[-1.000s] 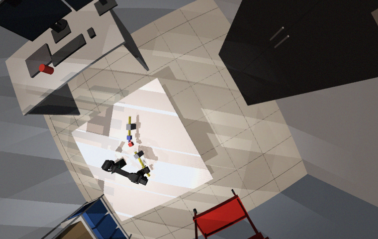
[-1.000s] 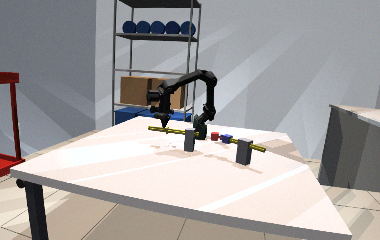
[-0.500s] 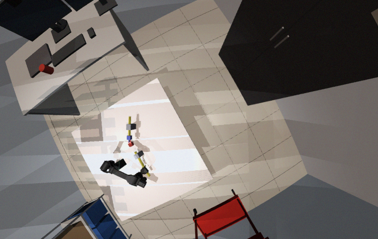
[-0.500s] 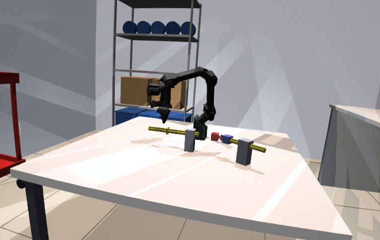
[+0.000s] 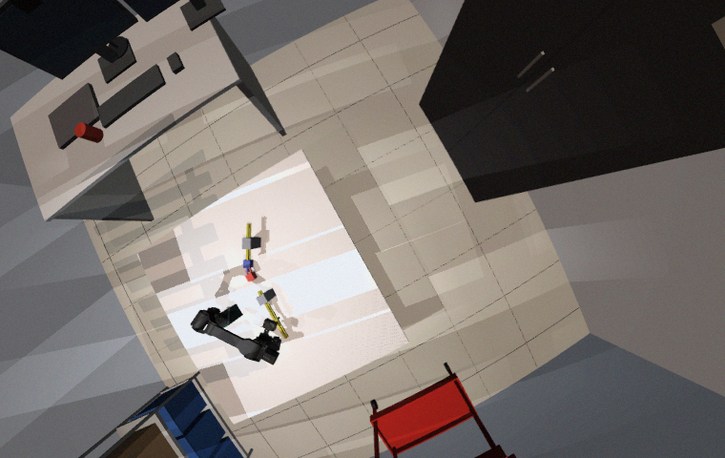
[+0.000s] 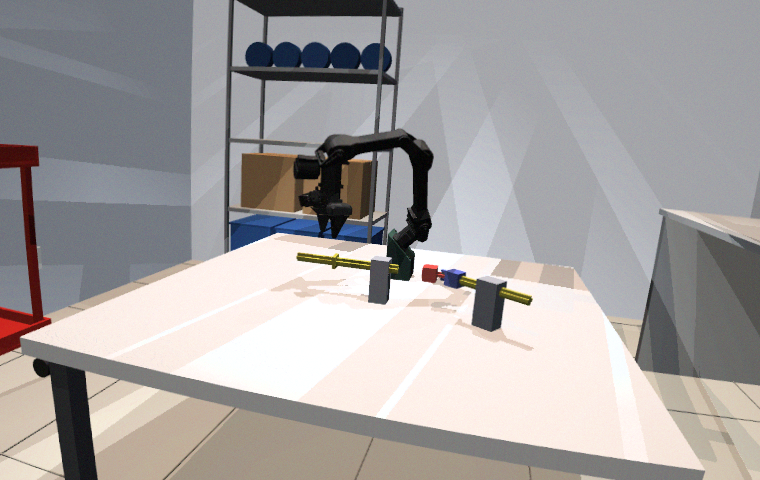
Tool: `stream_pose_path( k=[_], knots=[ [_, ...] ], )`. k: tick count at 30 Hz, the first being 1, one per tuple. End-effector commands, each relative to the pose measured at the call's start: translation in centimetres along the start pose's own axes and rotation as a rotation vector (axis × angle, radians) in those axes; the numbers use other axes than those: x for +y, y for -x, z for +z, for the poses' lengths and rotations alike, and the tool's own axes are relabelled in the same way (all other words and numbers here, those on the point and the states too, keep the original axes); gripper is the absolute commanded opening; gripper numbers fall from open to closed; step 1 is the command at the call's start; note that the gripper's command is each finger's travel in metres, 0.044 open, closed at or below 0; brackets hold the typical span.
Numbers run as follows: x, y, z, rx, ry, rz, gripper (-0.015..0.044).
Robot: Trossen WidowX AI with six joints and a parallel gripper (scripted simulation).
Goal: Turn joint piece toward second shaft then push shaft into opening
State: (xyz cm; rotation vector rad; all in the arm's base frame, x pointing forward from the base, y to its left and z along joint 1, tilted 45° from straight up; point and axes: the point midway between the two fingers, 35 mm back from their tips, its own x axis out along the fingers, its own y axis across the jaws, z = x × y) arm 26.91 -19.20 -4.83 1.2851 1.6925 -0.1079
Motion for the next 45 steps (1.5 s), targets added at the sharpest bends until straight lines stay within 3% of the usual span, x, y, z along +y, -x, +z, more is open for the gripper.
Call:
stream_pose_path(
  k=[1, 23, 29, 45],
  knots=[
    [-0.1, 0.9, 0.0, 0.000, 0.143, -0.004, 0.0440],
    [-0.1, 5.2, -0.4, 0.004, 0.849, -0.002, 0.0440],
    [0.1, 5.1, -0.6, 0.005, 0.828, 0.002, 0.0440],
    [5.7, 3.2, -4.7, 0.054, 0.312, 0.075, 0.0440]
  ],
)
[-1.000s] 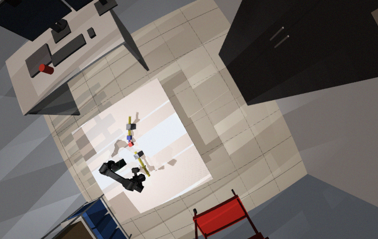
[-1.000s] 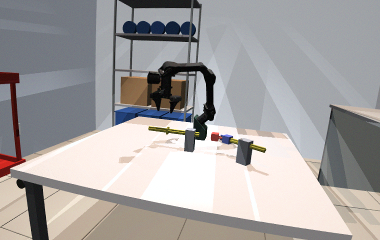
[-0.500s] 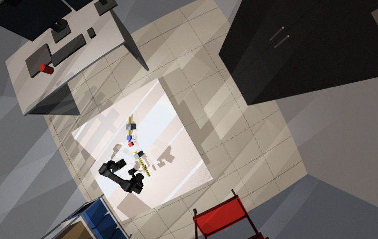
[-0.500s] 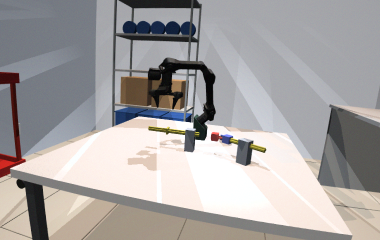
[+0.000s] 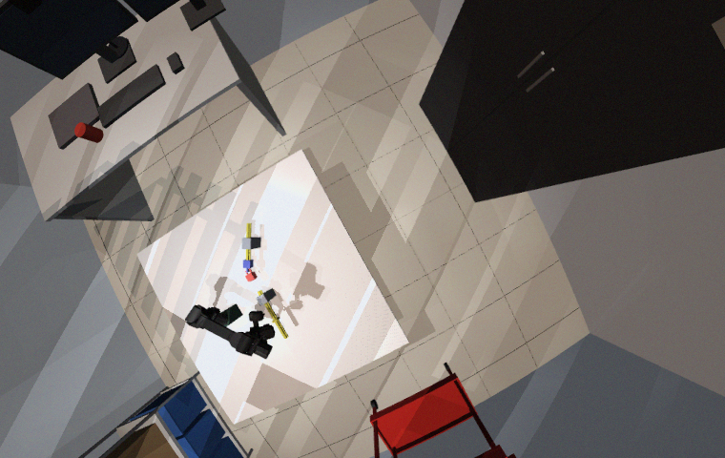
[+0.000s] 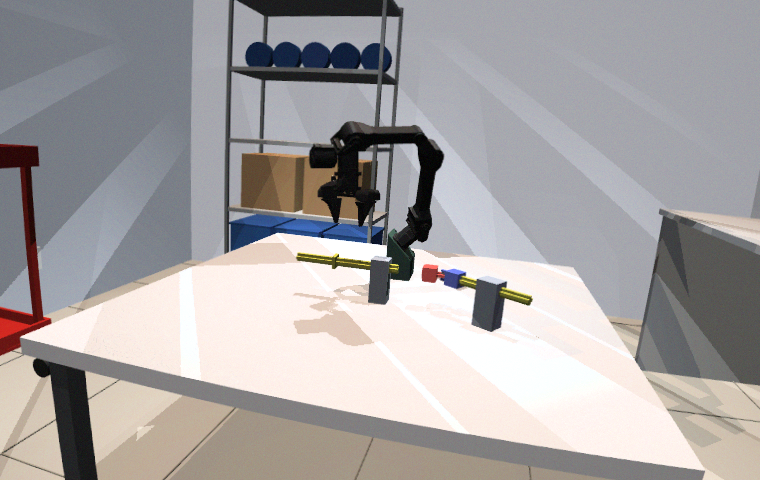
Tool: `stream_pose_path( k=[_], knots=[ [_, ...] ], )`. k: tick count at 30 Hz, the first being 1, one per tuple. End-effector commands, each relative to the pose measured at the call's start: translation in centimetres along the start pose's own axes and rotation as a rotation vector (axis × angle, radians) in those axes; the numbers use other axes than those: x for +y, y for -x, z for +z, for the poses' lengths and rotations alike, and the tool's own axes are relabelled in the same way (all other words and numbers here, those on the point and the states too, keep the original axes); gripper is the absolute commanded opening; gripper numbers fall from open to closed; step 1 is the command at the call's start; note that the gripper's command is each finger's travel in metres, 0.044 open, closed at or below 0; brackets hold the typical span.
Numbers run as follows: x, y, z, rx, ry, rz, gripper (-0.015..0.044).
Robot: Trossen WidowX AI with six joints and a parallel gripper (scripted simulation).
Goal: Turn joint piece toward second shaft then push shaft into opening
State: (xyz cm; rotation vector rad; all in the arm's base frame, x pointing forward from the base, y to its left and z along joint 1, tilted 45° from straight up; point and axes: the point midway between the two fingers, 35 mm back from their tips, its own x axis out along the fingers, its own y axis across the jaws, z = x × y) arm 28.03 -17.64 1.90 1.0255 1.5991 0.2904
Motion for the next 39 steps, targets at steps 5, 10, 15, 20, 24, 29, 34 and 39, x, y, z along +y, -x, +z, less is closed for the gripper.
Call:
stream_pose_path(
  k=[5, 10, 15, 20, 24, 29, 34, 39],
  knots=[
    [3.3, -1.4, -1.2, 0.028, -0.269, 0.045, 0.0440],
    [5.2, -2.2, -2.0, 0.050, -0.435, 0.066, 0.0440],
    [7.0, -3.0, -2.9, 0.077, -0.602, 0.084, 0.0440],
    [8.7, -3.8, -4.0, 0.108, -0.769, 0.097, 0.0440],
    [10.0, -4.5, -4.9, 0.137, -0.904, 0.104, 0.0440],
    [11.6, -5.3, -6.0, 0.176, -1.072, 0.108, 0.0440],
    [12.0, -5.5, -6.4, 0.188, -1.123, 0.108, 0.0440],
    [12.0, -5.5, -6.4, 0.188, -1.123, 0.108, 0.0440]
  ],
)
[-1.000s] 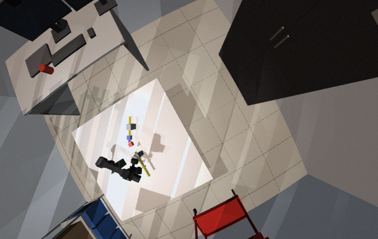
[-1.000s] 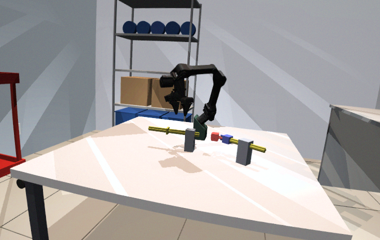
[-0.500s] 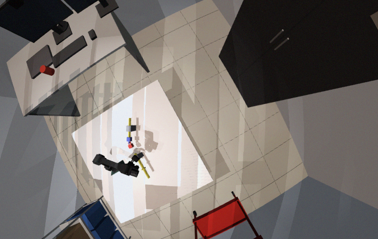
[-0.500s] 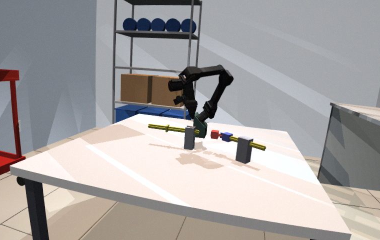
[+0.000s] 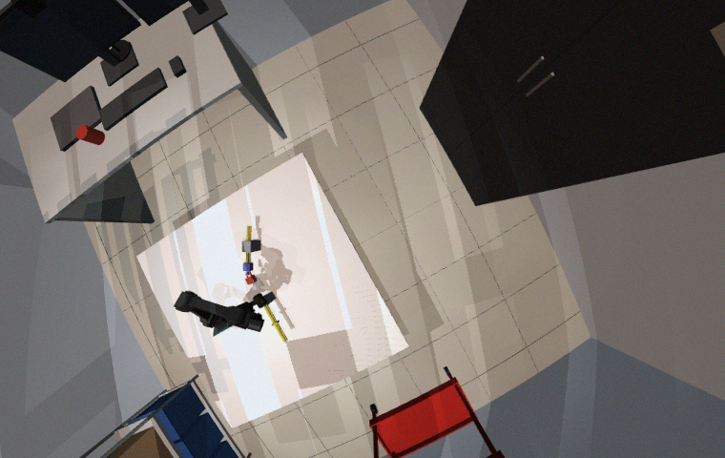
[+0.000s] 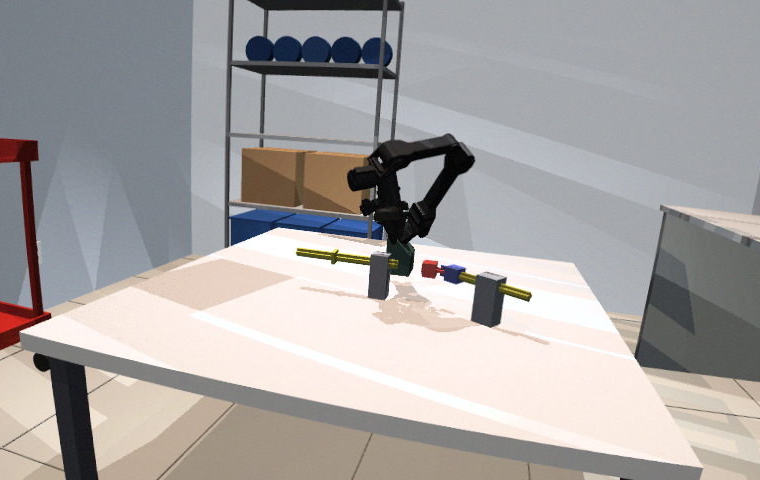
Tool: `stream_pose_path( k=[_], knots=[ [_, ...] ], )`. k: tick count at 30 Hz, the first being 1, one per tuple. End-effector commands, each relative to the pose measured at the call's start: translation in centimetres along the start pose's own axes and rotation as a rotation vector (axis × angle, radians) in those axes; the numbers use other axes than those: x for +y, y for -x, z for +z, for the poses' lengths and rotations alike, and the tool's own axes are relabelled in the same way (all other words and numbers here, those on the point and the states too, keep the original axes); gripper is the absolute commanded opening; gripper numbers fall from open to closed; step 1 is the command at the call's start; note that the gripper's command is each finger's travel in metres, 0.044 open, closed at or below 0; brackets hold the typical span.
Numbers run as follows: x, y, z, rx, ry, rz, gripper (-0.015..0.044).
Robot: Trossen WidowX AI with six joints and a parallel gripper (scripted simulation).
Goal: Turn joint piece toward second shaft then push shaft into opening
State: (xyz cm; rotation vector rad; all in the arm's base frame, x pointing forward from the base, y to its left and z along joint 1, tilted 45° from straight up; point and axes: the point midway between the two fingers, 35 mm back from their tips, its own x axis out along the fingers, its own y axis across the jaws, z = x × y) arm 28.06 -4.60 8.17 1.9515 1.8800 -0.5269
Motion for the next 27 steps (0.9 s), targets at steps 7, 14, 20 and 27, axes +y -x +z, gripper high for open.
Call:
stream_pose_path(
  k=[7, 14, 20, 27],
  knots=[
    [0.3, 0.4, 1.3, -0.015, 0.106, 0.001, 0.0440],
    [0.8, 1.4, 4.4, -0.056, 0.346, -0.005, 0.0440],
    [1.1, 2.3, 7.2, -0.091, 0.549, -0.019, 0.0440],
    [1.2, 3.3, 10.5, -0.129, 0.784, -0.047, 0.0440]
  ],
)
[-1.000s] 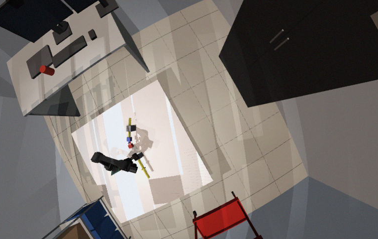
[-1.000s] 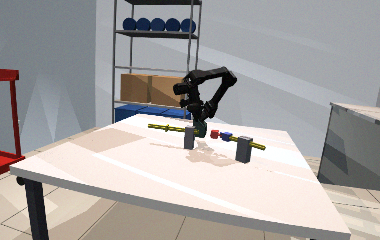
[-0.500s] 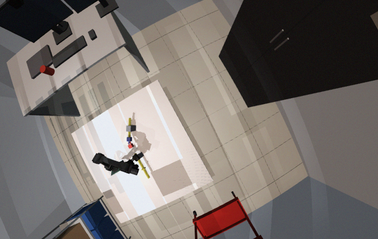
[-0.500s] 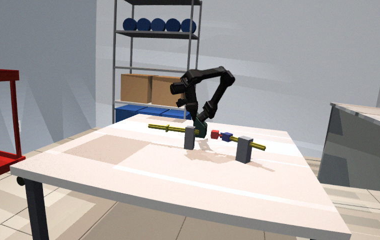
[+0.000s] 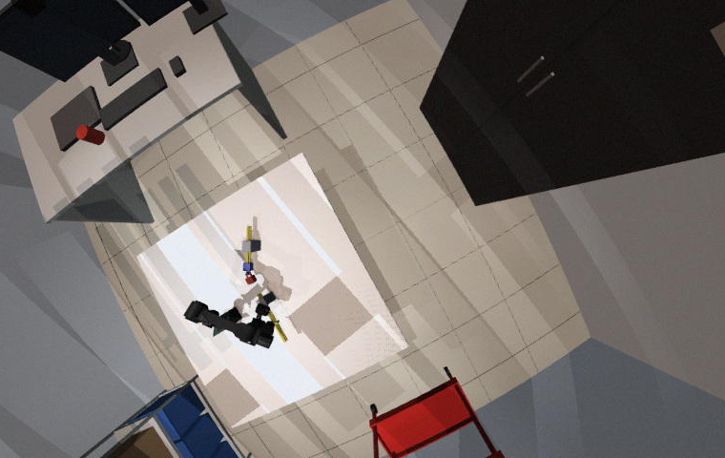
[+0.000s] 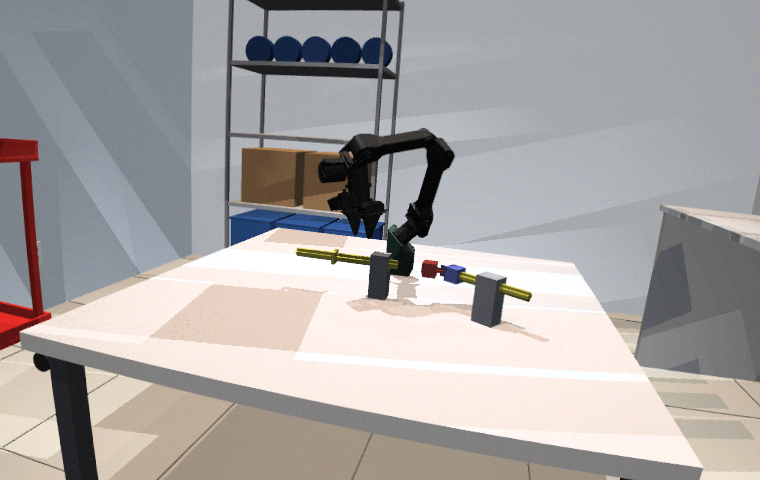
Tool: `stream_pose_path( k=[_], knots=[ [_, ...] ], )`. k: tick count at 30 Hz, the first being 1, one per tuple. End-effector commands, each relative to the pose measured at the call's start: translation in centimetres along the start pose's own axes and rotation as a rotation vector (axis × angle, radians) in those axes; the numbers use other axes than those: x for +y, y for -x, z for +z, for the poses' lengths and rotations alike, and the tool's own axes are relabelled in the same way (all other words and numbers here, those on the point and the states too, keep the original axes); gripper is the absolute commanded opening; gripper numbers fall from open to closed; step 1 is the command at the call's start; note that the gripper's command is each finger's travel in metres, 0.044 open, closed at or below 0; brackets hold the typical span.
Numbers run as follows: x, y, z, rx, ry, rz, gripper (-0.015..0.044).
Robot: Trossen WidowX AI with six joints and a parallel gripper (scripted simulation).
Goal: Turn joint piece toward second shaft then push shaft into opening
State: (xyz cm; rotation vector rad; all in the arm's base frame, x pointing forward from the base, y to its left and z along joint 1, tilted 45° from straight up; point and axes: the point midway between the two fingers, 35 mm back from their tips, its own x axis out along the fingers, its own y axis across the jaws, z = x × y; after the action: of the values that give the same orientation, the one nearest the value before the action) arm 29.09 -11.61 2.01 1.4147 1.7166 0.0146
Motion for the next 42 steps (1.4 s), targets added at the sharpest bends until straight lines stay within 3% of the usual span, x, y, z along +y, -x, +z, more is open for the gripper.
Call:
stream_pose_path(
  k=[1, 24, 32, 42],
  knots=[
    [-1.4, 0.3, 1.7, -0.019, 0.140, -0.020, 0.0440],
    [-9.5, 1.7, 9.3, -0.057, 0.876, -0.152, 0.0440],
    [-9.6, 1.6, 9.4, -0.058, 0.859, -0.153, 0.0440],
    [-9.7, 0.2, 9.7, -0.064, 0.523, -0.148, 0.0440]
  ],
)
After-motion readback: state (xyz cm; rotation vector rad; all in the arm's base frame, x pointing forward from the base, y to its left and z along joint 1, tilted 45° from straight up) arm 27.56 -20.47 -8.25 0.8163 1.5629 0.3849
